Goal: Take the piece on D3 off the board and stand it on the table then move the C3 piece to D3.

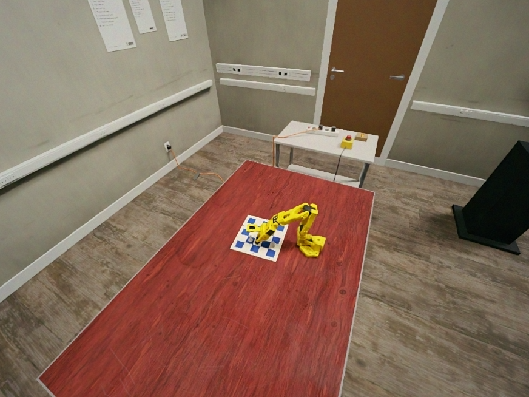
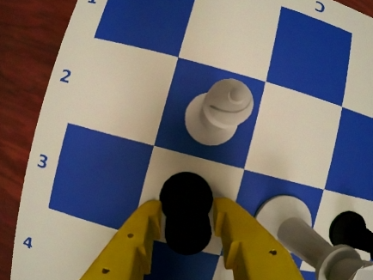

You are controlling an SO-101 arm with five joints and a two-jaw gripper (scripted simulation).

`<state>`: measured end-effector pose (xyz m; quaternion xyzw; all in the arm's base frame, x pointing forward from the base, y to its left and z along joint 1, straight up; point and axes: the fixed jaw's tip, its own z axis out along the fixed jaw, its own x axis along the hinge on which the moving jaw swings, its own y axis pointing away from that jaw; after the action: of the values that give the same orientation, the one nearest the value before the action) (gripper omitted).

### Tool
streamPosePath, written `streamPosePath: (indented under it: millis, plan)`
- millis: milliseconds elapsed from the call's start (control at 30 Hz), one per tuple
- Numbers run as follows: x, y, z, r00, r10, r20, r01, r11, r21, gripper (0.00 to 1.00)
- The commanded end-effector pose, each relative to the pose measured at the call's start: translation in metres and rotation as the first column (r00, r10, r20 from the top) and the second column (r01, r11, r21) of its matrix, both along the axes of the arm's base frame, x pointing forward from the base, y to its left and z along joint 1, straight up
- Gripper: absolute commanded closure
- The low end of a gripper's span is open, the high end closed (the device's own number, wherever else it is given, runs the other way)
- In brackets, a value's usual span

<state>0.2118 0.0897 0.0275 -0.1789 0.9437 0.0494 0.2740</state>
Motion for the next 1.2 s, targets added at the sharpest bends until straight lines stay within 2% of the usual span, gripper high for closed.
streamPosePath:
  millis: [0, 1167]
  plan:
    - [-0.0045, 0.0005, -0.0074, 1.000, 0.002, -0.018, -0.002, 1.000, -0.001, 0.90]
    - [-0.0033, -0.0031, -0.0069, 1.000, -0.009, -0.017, 0.009, 1.000, -0.005, 0.90]
